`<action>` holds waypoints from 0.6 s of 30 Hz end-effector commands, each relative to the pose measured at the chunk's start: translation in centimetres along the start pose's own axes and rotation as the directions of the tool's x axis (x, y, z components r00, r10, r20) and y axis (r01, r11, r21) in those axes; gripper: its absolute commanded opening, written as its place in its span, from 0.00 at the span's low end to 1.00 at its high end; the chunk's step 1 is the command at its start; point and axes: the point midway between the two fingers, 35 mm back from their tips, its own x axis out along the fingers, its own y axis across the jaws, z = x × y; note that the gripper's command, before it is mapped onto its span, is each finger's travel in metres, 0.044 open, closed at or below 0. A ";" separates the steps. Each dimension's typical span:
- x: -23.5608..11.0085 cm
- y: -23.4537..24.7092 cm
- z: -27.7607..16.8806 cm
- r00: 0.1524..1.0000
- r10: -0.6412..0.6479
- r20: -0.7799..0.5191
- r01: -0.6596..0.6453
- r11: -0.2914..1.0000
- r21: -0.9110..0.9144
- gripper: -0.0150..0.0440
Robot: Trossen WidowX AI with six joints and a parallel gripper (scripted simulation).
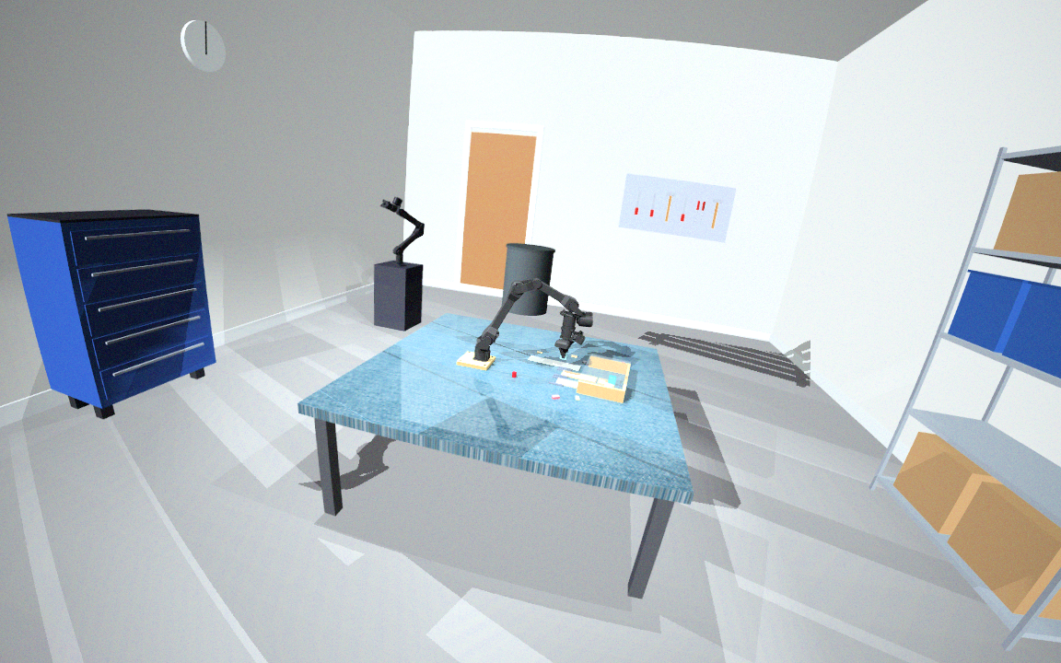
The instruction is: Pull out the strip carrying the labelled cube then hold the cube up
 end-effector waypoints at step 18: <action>0.0 -2.8 -6.4 1.000 0.002 -0.003 -0.002 1.000 -0.004 0.25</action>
